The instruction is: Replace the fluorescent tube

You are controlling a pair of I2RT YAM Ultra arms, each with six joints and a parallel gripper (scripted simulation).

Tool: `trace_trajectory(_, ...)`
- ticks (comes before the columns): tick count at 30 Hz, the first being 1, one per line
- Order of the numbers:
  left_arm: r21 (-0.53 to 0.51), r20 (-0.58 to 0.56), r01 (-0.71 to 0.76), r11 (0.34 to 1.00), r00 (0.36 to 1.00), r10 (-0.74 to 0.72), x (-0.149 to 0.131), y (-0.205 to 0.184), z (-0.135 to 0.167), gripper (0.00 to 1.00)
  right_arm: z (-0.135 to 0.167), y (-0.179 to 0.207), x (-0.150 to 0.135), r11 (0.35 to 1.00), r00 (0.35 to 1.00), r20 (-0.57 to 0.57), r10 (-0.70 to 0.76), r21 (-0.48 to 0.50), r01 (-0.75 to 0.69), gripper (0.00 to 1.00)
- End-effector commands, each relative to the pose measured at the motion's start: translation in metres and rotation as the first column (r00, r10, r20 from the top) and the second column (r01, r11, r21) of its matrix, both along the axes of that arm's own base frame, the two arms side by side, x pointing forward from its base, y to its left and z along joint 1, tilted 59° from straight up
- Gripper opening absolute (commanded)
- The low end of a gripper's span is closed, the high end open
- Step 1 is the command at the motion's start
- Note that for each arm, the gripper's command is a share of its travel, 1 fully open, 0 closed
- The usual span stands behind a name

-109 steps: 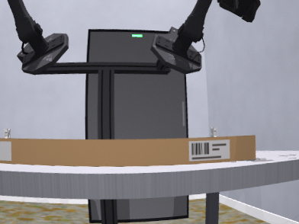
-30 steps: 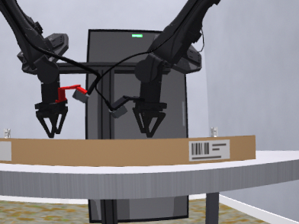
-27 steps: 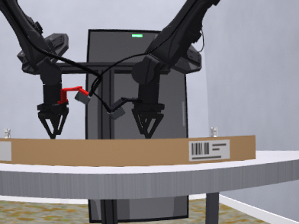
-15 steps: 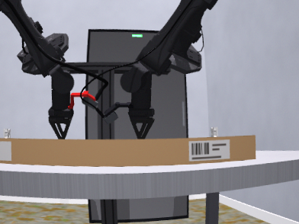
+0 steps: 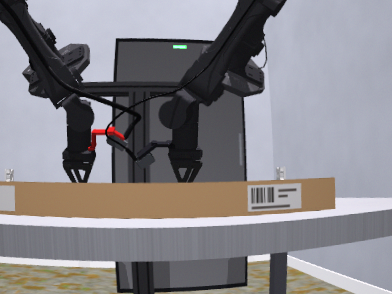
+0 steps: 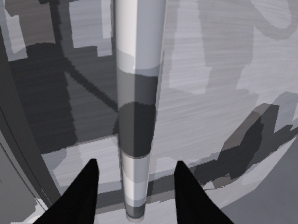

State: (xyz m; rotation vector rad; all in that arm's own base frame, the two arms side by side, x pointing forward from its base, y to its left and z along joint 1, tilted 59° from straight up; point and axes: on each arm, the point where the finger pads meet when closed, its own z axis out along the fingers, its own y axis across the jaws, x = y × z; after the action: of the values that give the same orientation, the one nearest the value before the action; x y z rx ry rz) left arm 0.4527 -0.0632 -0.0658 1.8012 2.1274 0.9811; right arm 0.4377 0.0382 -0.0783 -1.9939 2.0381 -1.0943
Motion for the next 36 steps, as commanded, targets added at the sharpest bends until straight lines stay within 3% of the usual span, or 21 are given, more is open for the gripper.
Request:
trace_trajectory(1, -0.010, -0.012, 0.036, 0.999, 0.999, -0.037, 0.005, -0.011, -0.008, 0.49, -0.015, 0.006, 0.001, 1.000, 0.999, -0.030, 0.030, 0.005, -0.030, 0.49)
trace_trajectory(9, -0.018, 0.015, 0.032, 0.999, 0.999, -0.032, 0.024, -0.001, -0.017, 0.49, -0.025, -0.005, 0.020, 1.000, 1.000, 0.000, 0.026, 0.012, -0.026, 0.49)
trace_trajectory(16, -0.012, -0.008, 0.042, 0.999, 0.999, -0.042, 0.024, -0.003, -0.031, 0.49, -0.032, 0.004, 0.023, 0.999, 0.999, -0.005, 0.048, 0.012, -0.047, 0.49)
trace_trajectory(21, -0.009, -0.009, 0.032, 0.999, 0.999, -0.032, 0.023, 0.001, -0.024, 0.49, -0.033, -0.004, 0.015, 0.999, 0.999, -0.031, 0.033, 0.004, -0.033, 0.49)
trace_trajectory(22, -0.019, 0.018, 0.045, 0.999, 0.999, -0.045, 0.032, -0.007, -0.012, 0.49, -0.040, 0.001, 0.014, 0.999, 0.997, -0.054, 0.047, 0.000, -0.047, 0.49)
trace_trajectory(33, -0.014, -0.002, 0.045, 0.999, 0.999, -0.045, 0.015, 0.000, -0.021, 0.49, -0.023, 0.001, 0.014, 0.999, 0.999, -0.011, 0.046, 0.010, -0.046, 0.49)
trace_trajectory(34, -0.007, -0.026, 0.045, 0.999, 0.999, -0.045, 0.010, 0.001, -0.023, 0.11, -0.028, -0.002, 0.005, 0.999, 0.998, -0.052, 0.046, 0.000, -0.046, 0.49)
trace_trajectory(36, -0.007, -0.027, 0.045, 0.999, 0.999, -0.045, 0.010, 0.001, -0.023, 0.11, -0.029, -0.002, 0.005, 0.999, 0.998, -0.053, 0.046, 0.000, -0.046, 0.49)
